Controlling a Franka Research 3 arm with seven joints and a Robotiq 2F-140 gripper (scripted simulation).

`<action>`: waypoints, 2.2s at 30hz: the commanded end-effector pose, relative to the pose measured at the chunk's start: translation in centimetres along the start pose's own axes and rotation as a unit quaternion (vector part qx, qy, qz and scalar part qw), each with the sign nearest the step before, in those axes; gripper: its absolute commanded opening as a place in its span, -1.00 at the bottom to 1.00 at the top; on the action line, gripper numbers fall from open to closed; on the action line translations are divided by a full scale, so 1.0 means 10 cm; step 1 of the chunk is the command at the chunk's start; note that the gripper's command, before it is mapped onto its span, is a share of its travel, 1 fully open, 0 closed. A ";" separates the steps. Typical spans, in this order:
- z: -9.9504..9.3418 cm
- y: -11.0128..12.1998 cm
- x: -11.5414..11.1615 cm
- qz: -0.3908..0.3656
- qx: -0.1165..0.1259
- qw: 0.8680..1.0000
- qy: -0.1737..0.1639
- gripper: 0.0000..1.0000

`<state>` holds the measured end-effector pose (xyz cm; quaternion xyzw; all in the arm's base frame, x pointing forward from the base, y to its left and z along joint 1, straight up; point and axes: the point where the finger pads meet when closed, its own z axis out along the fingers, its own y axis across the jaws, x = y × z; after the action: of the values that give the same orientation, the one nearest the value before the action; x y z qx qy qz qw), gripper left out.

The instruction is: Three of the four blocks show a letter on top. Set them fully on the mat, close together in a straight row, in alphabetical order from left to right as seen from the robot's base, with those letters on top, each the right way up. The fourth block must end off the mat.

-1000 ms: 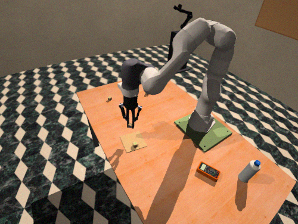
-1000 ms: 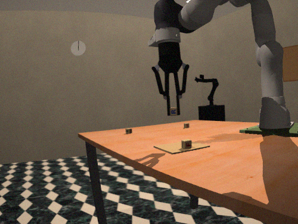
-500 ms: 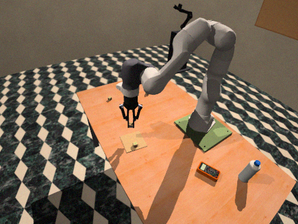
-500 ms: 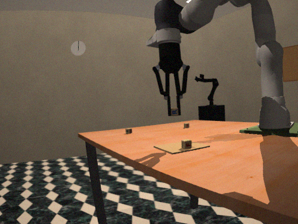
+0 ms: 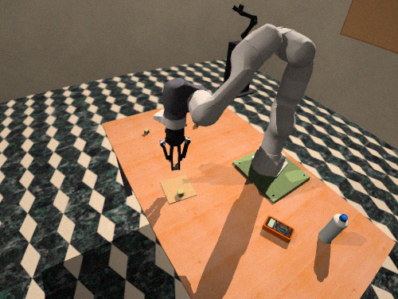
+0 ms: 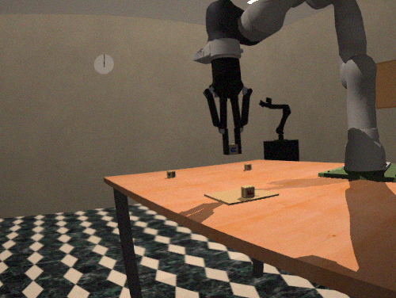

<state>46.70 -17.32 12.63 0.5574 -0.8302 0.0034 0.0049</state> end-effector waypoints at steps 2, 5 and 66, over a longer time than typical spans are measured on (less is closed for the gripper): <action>-0.01 -0.01 0.00 -0.055 0.004 0.998 -0.006 -0.57; -0.01 -0.01 0.00 -0.056 0.004 0.998 -0.006 -0.57; 0.94 0.01 -0.01 -0.056 0.004 0.998 -0.006 -0.57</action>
<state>46.42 -17.24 3.20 0.6065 -0.7951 0.0008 -0.0006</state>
